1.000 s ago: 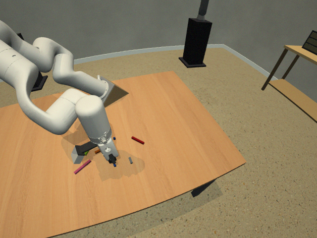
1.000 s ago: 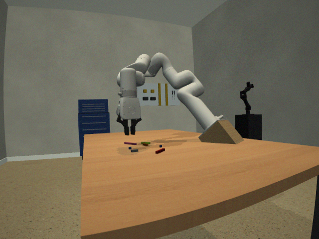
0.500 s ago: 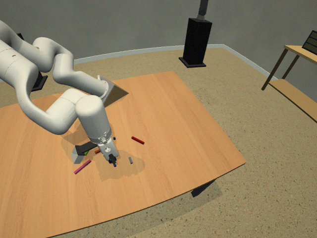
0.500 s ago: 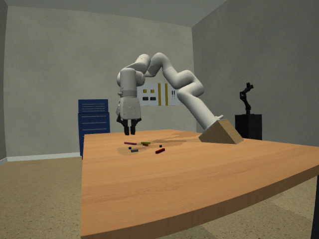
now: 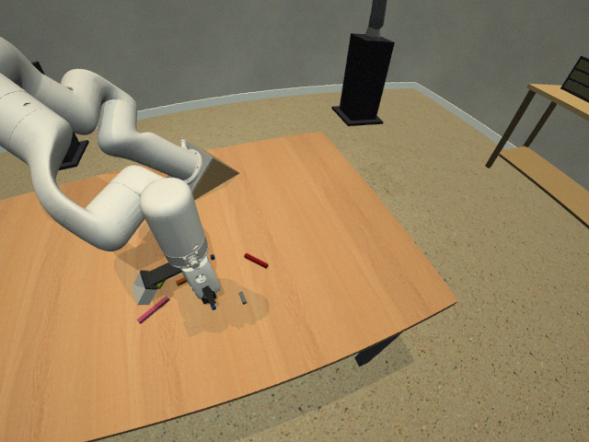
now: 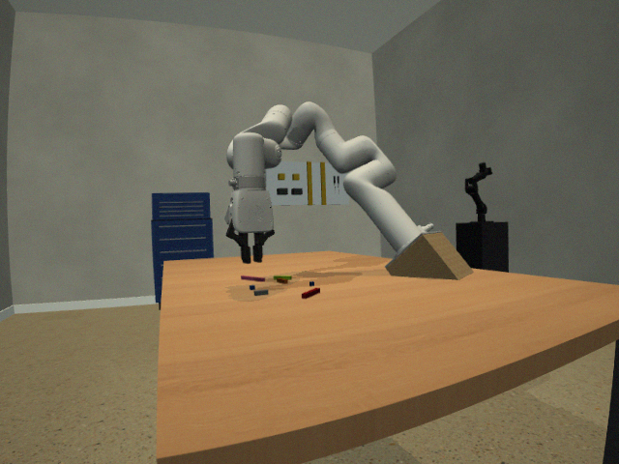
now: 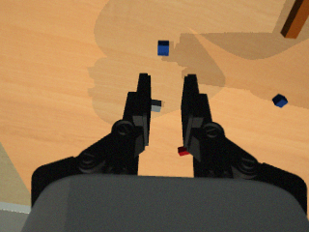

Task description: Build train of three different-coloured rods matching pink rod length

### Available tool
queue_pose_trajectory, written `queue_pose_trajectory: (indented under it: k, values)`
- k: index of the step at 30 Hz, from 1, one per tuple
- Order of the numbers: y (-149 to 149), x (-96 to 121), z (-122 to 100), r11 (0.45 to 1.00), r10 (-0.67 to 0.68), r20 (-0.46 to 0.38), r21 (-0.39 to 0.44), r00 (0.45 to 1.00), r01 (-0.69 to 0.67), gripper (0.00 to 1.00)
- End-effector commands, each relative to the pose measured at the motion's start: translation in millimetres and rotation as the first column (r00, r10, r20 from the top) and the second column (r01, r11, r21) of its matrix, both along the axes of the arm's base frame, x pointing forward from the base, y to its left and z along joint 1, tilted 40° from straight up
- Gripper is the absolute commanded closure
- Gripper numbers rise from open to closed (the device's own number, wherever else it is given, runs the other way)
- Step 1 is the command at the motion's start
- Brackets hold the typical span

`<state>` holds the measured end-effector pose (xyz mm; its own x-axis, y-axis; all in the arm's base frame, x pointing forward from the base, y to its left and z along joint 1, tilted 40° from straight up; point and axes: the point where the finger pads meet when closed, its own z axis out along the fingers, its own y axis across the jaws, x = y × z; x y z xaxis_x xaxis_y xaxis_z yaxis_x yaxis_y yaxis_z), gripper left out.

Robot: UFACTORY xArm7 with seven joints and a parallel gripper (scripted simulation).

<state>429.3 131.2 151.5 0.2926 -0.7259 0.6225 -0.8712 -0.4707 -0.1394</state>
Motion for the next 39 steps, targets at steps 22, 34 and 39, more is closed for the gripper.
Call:
queue_pose_trajectory:
  k: [22,34,39]
  values:
    - [-11.1,11.6,-19.1,1.0,0.003,0.0,0.001,1.0,-0.003,0.76]
    - [-18.8,18.4,-31.0,1.0,0.003,0.0,0.001,1.0,-0.003,0.76]
    - [-20.8,20.1,-34.0,1.0,0.003,0.0,0.001,1.0,-0.003,0.76]
